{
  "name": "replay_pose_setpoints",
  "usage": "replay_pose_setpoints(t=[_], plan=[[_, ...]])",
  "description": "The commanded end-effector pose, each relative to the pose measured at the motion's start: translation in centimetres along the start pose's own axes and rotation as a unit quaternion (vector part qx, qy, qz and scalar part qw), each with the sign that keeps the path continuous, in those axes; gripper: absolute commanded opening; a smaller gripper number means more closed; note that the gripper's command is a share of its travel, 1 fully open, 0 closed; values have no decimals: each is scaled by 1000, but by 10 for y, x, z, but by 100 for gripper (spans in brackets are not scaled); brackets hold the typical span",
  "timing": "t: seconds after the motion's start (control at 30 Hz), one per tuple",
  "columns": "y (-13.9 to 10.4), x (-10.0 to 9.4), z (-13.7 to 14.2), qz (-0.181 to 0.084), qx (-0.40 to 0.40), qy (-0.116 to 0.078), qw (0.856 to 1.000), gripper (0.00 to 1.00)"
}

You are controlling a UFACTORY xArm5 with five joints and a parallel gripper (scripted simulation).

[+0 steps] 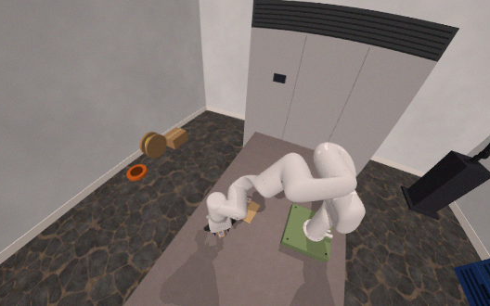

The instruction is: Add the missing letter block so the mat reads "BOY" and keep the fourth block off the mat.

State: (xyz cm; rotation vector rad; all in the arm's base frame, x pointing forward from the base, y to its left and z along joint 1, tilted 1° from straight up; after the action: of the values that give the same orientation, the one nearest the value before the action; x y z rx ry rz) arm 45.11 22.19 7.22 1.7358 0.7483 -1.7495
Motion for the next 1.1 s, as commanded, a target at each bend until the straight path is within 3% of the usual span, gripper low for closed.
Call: replay_pose_setpoints(t=[0.0, 0.53, 1.07], plan=[[1, 6, -1, 1, 0, 2, 1000, 69], [1, 26, -1, 1, 0, 2, 1000, 69], [2, 30, -1, 1, 0, 2, 1000, 69]])
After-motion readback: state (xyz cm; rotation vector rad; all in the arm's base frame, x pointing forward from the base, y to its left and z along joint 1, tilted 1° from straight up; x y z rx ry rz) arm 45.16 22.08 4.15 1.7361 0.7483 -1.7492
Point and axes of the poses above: the point where the finger pads meet when closed, its own x axis out along the fingers, its own z axis across the jaws, y = z × x, the point moved 4 cm from there along -x, back along the fingers, and after that the axes turned 2 degrees about -x, right-handed, at the moved point
